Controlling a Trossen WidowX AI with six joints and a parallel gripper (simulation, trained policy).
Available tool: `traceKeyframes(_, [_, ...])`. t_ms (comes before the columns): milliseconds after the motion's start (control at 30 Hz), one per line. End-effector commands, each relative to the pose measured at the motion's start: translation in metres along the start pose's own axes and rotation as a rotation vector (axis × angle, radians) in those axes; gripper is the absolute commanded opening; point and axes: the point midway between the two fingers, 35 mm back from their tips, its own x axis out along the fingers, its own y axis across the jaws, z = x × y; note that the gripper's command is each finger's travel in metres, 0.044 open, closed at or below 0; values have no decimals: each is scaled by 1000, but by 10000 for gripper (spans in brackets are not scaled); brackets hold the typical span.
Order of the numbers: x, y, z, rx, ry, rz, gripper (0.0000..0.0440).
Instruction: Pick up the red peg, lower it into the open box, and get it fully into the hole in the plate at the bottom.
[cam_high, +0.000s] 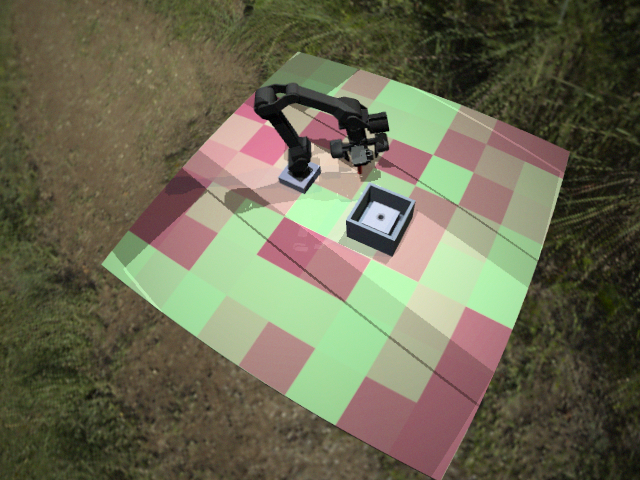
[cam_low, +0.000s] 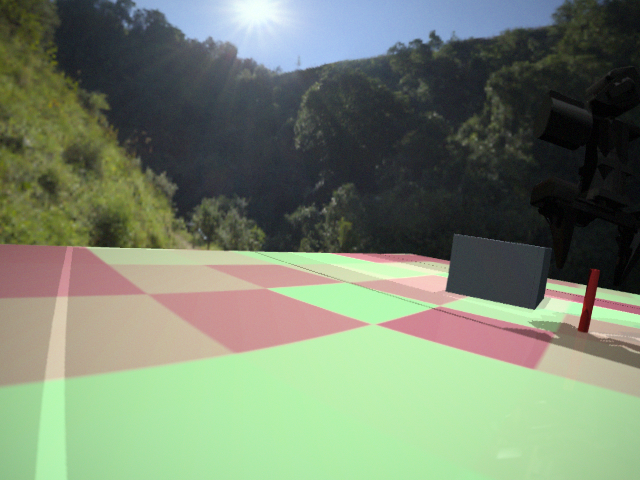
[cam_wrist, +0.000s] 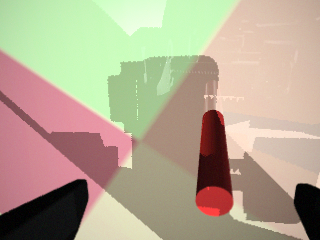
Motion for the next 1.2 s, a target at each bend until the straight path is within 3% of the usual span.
traceKeyframes(0, [16,-3,3,40,-7,3,440])
traceKeyframes(167, [33,-5,5,94,-11,17,435])
traceKeyframes(233, [39,-7,5,117,-9,15,406])
traceKeyframes(767, [45,-15,6,190,68,-30,2])
traceKeyframes(1167, [10,-5,20,78,-23,39,4])
